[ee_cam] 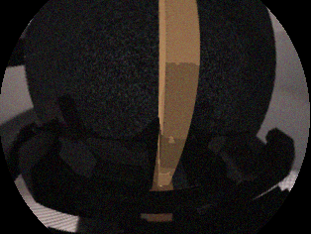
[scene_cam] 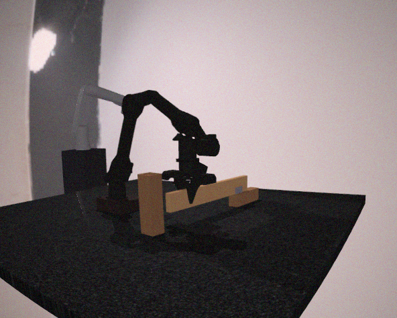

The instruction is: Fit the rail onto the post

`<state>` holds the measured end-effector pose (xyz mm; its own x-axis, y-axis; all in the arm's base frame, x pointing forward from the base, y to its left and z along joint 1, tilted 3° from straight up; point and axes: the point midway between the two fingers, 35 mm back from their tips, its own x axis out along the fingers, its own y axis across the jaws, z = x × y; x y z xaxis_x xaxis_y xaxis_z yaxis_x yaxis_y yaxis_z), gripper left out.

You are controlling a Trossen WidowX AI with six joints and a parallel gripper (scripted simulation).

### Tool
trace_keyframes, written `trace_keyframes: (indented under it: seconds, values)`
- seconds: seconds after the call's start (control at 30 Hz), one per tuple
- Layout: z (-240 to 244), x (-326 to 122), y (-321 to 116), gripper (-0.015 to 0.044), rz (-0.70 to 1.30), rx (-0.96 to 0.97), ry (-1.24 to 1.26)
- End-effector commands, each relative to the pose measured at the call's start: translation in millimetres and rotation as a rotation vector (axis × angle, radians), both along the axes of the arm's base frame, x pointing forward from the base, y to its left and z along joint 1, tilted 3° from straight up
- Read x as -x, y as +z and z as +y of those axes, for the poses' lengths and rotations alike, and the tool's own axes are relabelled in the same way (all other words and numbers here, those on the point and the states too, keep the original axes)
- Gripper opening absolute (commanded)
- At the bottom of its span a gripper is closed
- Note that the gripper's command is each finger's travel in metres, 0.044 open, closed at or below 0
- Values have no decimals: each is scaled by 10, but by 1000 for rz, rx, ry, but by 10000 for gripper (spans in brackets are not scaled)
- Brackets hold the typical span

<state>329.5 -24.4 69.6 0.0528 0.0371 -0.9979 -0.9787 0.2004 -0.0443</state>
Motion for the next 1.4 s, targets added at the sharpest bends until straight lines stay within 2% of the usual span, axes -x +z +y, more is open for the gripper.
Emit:
trace_keyframes:
  seconds: [0.0, 1.37]
  values:
    - [-11, -5, 8, 0, -5, -1, 0]
    - [-135, 19, 3, 0, -5, 0, 0]
